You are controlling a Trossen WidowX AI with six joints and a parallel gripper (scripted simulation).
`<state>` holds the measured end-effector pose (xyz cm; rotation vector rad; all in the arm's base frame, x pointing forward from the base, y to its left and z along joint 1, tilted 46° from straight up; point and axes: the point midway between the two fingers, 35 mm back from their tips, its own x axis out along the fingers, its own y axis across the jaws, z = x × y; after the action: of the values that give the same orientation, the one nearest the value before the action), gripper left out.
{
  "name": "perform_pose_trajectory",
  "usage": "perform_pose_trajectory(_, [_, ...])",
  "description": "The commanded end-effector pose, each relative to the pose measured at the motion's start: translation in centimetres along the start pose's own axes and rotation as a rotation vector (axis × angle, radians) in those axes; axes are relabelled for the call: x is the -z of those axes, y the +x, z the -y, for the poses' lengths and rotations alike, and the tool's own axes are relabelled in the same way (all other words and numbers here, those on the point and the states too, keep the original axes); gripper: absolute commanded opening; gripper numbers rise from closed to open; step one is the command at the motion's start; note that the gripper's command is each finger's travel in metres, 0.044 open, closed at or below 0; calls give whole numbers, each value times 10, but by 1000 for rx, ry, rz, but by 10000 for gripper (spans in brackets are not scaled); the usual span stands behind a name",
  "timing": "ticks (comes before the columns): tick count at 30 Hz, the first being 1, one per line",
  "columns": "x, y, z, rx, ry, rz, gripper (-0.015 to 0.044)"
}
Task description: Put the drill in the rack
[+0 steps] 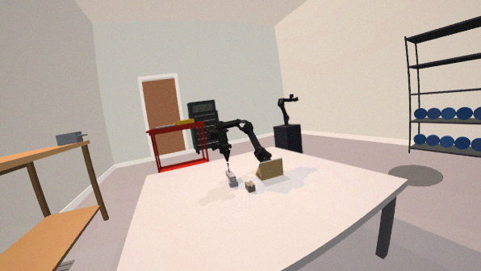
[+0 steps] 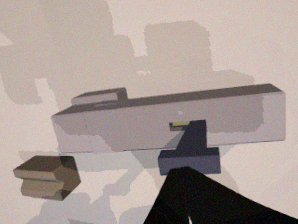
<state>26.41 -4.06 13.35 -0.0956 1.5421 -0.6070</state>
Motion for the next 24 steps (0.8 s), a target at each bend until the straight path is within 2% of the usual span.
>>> perform_pose_trajectory(1, [-1,6,5,10,-7,-8,0])
perform_pose_trajectory(24, [4,11,7,10,-7,-8,0])
